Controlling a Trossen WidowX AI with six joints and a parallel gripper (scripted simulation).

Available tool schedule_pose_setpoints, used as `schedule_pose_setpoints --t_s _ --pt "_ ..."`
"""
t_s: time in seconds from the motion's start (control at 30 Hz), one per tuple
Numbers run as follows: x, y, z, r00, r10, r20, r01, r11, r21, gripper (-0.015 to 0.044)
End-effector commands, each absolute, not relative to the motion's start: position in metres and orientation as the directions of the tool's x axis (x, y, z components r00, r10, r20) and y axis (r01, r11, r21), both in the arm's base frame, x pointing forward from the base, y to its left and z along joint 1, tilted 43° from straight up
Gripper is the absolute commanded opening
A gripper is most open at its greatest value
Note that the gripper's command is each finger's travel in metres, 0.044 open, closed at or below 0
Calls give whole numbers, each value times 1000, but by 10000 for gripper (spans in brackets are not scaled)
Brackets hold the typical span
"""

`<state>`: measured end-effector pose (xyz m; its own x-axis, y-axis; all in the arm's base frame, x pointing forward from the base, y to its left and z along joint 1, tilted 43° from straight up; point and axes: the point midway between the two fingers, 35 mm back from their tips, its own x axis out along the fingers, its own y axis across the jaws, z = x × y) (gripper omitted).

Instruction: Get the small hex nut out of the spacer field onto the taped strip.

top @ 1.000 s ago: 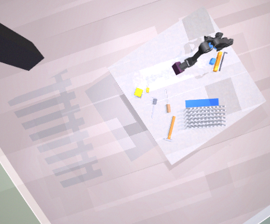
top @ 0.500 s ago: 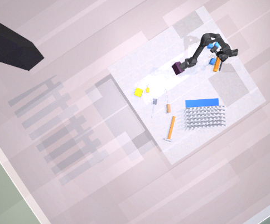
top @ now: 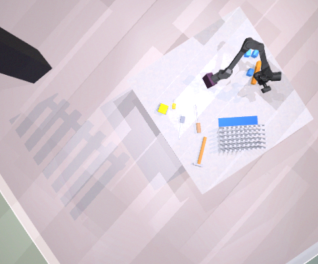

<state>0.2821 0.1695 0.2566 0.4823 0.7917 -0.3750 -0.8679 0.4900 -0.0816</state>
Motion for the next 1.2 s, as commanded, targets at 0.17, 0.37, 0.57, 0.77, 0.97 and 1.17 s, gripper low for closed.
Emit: schedule_pose_setpoints --t_s 0.17,0.37,0.57,0.77,0.97,1.17 --pt "367 56 186 775 472 -420 -472 874 111 440" --pt "385 -35 143 877 205 -434 -114 967 226 440" --pt "376 -112 109 897 -36 -440 193 928 319 440" --pt "375 -114 108 897 -41 -440 200 926 321 440" --pt "375 -114 108 897 -41 -440 200 926 321 440" --pt "375 -114 108 897 -41 -440 200 926 321 440"
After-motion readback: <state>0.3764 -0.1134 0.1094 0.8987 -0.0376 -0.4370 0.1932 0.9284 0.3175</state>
